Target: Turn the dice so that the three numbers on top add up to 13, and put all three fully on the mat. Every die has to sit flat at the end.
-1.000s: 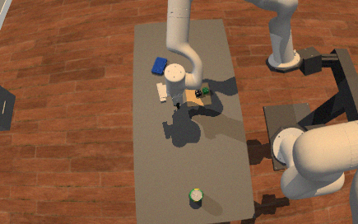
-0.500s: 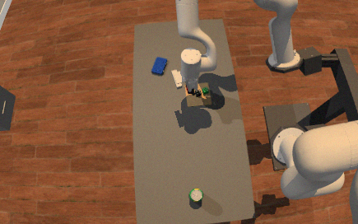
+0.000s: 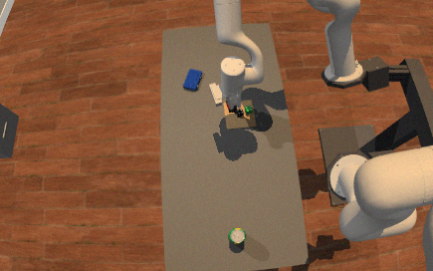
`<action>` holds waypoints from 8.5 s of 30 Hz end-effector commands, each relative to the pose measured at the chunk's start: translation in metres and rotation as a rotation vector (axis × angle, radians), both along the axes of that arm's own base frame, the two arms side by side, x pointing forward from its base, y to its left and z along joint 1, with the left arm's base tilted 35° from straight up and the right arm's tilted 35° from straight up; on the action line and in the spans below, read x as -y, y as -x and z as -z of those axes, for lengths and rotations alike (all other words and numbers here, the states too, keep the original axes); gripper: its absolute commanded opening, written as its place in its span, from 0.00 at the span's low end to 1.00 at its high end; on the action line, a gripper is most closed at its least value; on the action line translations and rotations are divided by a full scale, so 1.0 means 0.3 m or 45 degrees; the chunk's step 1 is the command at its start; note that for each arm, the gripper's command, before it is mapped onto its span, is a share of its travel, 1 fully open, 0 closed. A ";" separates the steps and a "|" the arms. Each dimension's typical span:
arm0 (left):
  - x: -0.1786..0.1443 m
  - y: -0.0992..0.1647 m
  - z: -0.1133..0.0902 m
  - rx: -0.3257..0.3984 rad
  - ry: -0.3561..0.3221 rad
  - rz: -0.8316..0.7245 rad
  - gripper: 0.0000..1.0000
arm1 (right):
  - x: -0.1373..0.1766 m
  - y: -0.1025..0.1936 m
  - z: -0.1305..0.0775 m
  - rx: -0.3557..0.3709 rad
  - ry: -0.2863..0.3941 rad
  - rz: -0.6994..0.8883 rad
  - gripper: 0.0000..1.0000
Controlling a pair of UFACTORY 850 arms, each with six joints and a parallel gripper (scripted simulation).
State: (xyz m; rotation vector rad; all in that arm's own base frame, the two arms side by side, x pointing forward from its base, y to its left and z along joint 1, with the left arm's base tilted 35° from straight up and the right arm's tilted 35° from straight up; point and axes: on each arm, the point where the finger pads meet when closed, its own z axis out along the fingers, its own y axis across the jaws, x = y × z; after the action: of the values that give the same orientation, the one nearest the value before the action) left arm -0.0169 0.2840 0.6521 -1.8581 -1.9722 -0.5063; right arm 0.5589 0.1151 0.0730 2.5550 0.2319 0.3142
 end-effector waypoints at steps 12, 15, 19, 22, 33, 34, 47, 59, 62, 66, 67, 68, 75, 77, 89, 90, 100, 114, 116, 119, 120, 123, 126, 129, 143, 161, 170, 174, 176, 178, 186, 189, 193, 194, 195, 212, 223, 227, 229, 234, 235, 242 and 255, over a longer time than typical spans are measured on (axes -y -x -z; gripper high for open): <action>0.000 0.000 -0.003 0.000 -0.002 0.000 1.00 | 0.019 -0.012 0.031 0.003 0.000 -0.001 0.28; 0.000 0.000 -0.003 0.000 -0.002 0.000 1.00 | 0.031 -0.019 0.051 0.003 0.000 -0.001 0.28; 0.000 0.000 -0.003 0.000 -0.002 0.000 1.00 | 0.053 -0.030 0.086 0.003 0.000 -0.001 0.28; 0.000 0.000 -0.003 0.000 -0.002 0.000 1.00 | 0.078 -0.043 0.126 0.003 0.000 -0.001 0.28; 0.000 0.000 -0.003 0.000 -0.002 0.000 1.00 | 0.144 -0.078 0.232 0.003 0.000 -0.001 0.28; 0.000 0.000 -0.003 0.000 -0.002 0.000 1.00 | 0.149 -0.080 0.239 0.003 0.000 -0.001 0.28; 0.000 0.000 -0.003 0.000 -0.002 0.000 1.00 | 0.162 -0.087 0.260 0.003 0.000 -0.001 0.28; 0.000 0.000 -0.003 0.000 -0.002 0.000 1.00 | 0.162 -0.087 0.260 0.003 0.000 -0.001 0.28; 0.000 0.000 -0.003 0.000 -0.002 0.000 1.00 | 0.162 -0.087 0.261 0.003 0.000 -0.001 0.28; 0.000 0.000 -0.003 0.000 -0.002 0.000 1.00 | 0.163 -0.087 0.262 0.003 0.000 -0.001 0.28; 0.000 0.000 -0.003 0.000 -0.002 0.000 1.00 | 0.163 -0.087 0.262 0.003 0.000 -0.001 0.28; 0.000 0.000 -0.003 0.000 -0.002 0.000 1.00 | 0.163 -0.088 0.262 0.003 0.000 -0.001 0.28; 0.000 0.000 -0.003 0.000 -0.002 0.000 1.00 | 0.167 -0.090 0.269 0.003 0.000 -0.001 0.28; 0.000 0.000 -0.003 0.000 -0.002 0.000 1.00 | 0.168 -0.090 0.271 0.003 0.000 -0.001 0.28; 0.000 0.000 -0.003 0.000 -0.002 0.000 1.00 | 0.170 -0.091 0.273 0.003 0.000 -0.001 0.28; 0.000 0.000 -0.003 0.000 -0.002 0.000 1.00 | 0.170 -0.091 0.273 0.003 0.000 -0.001 0.28; 0.000 0.000 -0.003 0.000 -0.002 0.000 1.00 | 0.170 -0.091 0.273 0.003 0.000 -0.001 0.28; 0.000 0.000 -0.003 0.000 -0.002 0.000 1.00 | 0.170 -0.091 0.273 0.003 0.000 -0.001 0.28; 0.000 0.000 -0.003 0.000 -0.002 0.000 1.00 | 0.170 -0.091 0.273 0.003 0.000 -0.001 0.28; 0.000 0.000 -0.003 0.000 -0.002 0.000 1.00 | 0.170 -0.091 0.273 0.003 0.000 -0.001 0.28; 0.000 0.000 -0.003 0.000 -0.002 0.000 1.00 | 0.170 -0.091 0.273 0.003 0.000 -0.001 0.28; 0.000 0.000 -0.003 0.000 -0.002 0.000 1.00 | 0.170 -0.091 0.273 0.003 0.000 -0.001 0.32; 0.000 0.000 -0.003 0.000 -0.002 0.000 1.00 | 0.170 -0.091 0.273 0.003 0.000 -0.001 0.36; 0.000 0.000 -0.003 0.000 -0.002 0.000 1.00 | 0.170 -0.091 0.273 0.003 0.000 -0.001 0.40; 0.000 0.000 -0.003 0.000 -0.002 0.000 1.00 | 0.170 -0.091 0.273 0.003 0.000 -0.001 0.48; 0.000 0.000 -0.003 0.000 -0.002 0.000 1.00 | 0.093 -0.050 0.148 0.003 0.000 -0.001 0.48; 0.000 0.000 -0.003 0.000 -0.002 0.000 1.00 | 0.037 -0.020 0.056 0.003 0.000 -0.001 0.48; 0.000 0.000 -0.003 0.000 -0.002 0.000 1.00 | 0.022 -0.011 0.032 0.003 0.000 -0.001 0.48; 0.000 0.000 -0.003 0.000 -0.002 0.000 1.00 | 0.020 -0.010 0.028 0.003 0.000 -0.001 0.48; 0.000 0.000 -0.003 0.000 -0.002 0.000 1.00 | 0.019 -0.010 0.027 0.003 0.000 -0.001 0.48; 0.000 0.000 -0.003 0.000 -0.002 0.000 1.00 | 0.019 -0.010 0.027 0.003 0.000 -0.001 1.00; 0.000 0.000 -0.003 0.000 -0.002 0.000 1.00 | 0.019 -0.010 0.027 0.003 0.000 -0.001 1.00; 0.000 0.000 -0.003 0.000 -0.002 0.000 1.00 | 0.019 -0.010 0.027 0.003 0.000 -0.001 1.00; 0.000 0.000 -0.003 0.000 -0.002 0.000 1.00 | 0.019 -0.010 0.027 0.003 0.000 -0.001 1.00; 0.000 0.000 -0.003 0.000 -0.002 0.000 1.00 | 0.019 -0.010 0.027 0.003 0.000 -0.001 1.00; 0.000 0.000 -0.003 0.000 -0.002 0.000 1.00 | -0.024 0.014 -0.044 0.003 0.000 -0.001 1.00; 0.000 0.000 -0.003 0.000 -0.002 0.000 1.00 | -0.097 0.053 -0.163 0.003 0.000 -0.001 1.00; 0.000 0.000 -0.003 0.000 -0.002 0.000 1.00 | -0.116 0.063 -0.194 0.003 0.000 -0.001 1.00; 0.000 0.000 -0.003 0.000 -0.002 0.000 1.00 | -0.120 0.065 -0.200 0.003 0.000 -0.001 1.00; 0.000 0.000 -0.003 0.000 -0.002 0.000 1.00 | -0.121 0.066 -0.202 0.003 0.000 -0.001 1.00; 0.000 0.000 -0.003 0.000 -0.002 0.000 1.00 | -0.121 0.066 -0.202 0.003 0.000 -0.001 1.00; 0.000 0.000 -0.003 0.000 -0.002 0.000 1.00 | -0.121 0.066 -0.202 0.003 0.000 -0.001 1.00; 0.000 0.000 -0.003 0.000 -0.002 0.000 1.00 | -0.121 0.066 -0.202 0.003 0.000 -0.001 1.00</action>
State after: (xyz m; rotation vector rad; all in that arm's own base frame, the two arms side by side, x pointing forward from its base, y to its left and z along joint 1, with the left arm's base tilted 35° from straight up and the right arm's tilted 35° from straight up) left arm -0.0169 0.2840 0.6521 -1.8581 -1.9722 -0.5063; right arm 0.5387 0.1508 0.1332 2.5541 0.2317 0.3152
